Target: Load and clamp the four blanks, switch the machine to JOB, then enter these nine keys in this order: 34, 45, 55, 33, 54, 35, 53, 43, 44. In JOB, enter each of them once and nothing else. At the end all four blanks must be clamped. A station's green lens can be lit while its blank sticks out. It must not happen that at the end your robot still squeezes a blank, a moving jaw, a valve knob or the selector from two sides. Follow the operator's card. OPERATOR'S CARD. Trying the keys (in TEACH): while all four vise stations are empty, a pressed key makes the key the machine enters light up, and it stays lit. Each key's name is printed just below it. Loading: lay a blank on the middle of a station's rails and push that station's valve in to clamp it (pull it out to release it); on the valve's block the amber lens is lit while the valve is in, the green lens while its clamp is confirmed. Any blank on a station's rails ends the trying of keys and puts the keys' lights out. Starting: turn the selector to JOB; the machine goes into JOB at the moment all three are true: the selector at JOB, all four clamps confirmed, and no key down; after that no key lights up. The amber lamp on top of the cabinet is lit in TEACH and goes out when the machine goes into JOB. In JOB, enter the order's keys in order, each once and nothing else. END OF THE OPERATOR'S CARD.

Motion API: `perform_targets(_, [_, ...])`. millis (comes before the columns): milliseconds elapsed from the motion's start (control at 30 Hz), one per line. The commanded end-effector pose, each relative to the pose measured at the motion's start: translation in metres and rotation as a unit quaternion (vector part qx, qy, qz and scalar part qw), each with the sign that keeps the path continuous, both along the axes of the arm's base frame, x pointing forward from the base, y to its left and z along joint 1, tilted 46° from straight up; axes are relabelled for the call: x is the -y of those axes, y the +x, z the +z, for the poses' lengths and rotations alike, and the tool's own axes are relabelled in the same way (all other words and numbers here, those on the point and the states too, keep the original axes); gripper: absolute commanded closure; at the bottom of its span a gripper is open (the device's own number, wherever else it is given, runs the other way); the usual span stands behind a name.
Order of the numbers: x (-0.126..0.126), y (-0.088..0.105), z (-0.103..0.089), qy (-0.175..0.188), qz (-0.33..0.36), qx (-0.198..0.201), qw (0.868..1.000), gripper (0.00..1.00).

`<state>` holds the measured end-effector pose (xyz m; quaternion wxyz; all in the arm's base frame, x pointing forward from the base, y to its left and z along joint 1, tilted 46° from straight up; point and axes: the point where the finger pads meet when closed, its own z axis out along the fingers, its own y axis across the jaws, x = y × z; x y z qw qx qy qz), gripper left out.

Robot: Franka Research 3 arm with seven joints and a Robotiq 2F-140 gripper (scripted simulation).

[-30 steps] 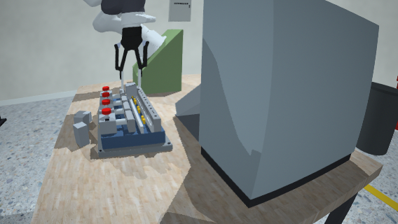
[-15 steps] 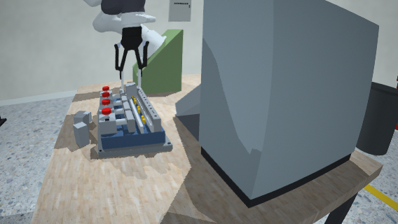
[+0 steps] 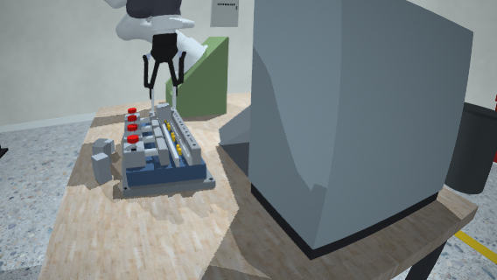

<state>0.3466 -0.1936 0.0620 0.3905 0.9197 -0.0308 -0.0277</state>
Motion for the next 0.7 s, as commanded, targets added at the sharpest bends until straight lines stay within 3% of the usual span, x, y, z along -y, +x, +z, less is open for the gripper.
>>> perform_targets(0, [-0.002,0.001,0.002,0.000,0.000,0.002,1.000,0.60])
perform_targets(300, [-0.013,0.002,0.012,0.000,0.000,0.002,1.000,0.60])
perform_targets(667, [-0.049,0.006,0.047,0.000,0.000,0.002,1.000,0.60])
